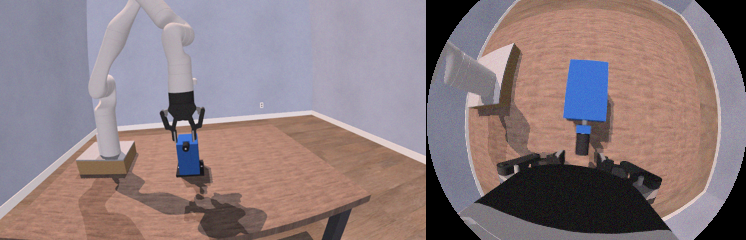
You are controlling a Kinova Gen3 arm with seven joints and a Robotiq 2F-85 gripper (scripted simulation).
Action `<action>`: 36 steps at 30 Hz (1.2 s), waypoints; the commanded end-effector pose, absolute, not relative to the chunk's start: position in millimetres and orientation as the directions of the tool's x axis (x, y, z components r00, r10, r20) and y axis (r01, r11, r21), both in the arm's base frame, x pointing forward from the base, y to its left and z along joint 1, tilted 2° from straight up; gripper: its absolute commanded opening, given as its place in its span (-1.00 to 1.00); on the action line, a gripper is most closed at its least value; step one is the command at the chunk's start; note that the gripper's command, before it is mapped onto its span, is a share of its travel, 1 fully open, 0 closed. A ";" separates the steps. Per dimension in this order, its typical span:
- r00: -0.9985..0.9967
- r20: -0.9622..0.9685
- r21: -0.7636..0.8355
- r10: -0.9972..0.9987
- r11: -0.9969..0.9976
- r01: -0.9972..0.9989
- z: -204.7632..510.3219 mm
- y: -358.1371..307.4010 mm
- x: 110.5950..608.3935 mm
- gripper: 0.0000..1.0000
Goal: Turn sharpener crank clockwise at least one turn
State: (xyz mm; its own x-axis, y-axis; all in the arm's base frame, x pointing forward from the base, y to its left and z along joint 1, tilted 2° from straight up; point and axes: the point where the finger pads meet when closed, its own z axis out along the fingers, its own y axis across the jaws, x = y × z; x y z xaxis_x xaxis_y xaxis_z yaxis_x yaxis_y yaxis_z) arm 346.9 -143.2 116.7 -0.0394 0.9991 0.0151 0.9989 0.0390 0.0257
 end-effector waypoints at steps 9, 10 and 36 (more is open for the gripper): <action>-0.039 0.015 0.027 0.999 0.039 0.999 116.5 -143.3 347.3 0.06; -0.039 0.015 0.027 0.999 0.039 0.999 116.2 -143.3 347.3 0.06; -0.039 0.015 0.027 0.999 0.039 0.999 94.0 -143.0 347.9 0.06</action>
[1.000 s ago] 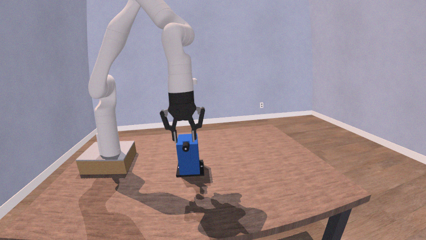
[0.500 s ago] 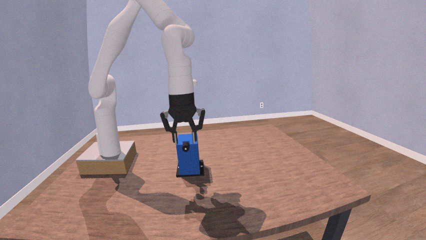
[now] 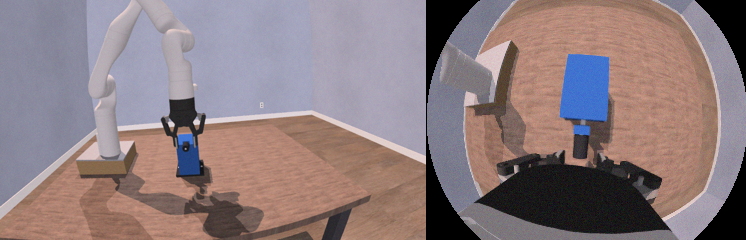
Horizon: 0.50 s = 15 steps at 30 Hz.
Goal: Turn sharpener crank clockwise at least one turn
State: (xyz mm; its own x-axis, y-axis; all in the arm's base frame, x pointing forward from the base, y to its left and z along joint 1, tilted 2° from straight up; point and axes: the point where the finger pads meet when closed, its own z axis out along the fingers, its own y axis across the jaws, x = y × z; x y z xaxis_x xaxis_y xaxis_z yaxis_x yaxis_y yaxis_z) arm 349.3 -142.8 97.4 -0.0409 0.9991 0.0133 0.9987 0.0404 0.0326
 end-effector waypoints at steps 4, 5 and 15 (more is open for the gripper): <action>-0.039 0.015 0.027 0.999 0.039 0.999 91.6 -143.0 348.0 0.06; -0.039 0.015 0.027 0.999 0.039 0.999 90.5 -142.9 348.0 0.06; -0.039 0.015 0.027 0.999 0.039 0.999 81.4 -142.8 348.2 0.06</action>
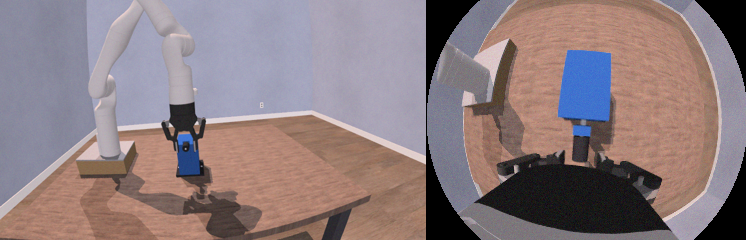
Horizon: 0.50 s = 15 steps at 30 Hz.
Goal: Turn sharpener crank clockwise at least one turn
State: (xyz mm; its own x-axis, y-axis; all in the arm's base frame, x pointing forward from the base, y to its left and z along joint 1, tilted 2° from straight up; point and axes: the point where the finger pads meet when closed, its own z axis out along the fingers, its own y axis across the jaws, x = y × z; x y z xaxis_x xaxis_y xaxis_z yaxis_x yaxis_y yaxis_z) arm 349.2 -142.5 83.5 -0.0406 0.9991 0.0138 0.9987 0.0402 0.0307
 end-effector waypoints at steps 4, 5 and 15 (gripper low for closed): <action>-0.039 0.015 0.027 0.999 0.039 0.999 80.2 -142.8 348.3 0.06; -0.039 0.015 0.027 0.999 0.039 0.999 79.8 -142.8 348.3 0.06; -0.039 0.015 0.027 0.999 0.039 0.999 77.9 -142.7 348.3 0.06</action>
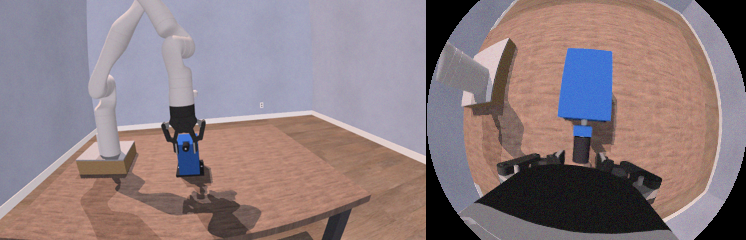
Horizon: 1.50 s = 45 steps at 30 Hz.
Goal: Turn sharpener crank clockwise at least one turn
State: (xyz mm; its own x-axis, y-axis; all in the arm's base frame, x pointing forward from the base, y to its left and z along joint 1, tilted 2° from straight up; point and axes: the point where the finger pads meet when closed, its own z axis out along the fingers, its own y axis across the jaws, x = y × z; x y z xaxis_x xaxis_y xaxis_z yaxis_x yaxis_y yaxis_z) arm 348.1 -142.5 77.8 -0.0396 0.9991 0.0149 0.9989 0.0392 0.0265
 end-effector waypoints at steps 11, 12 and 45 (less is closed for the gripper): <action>-0.039 0.015 0.027 0.999 0.039 0.999 77.9 -142.7 348.3 0.06; -0.039 0.015 0.027 0.999 0.039 0.999 77.9 -142.7 348.3 0.06; -0.039 0.015 0.027 0.999 0.039 0.999 77.9 -142.7 348.3 -1.00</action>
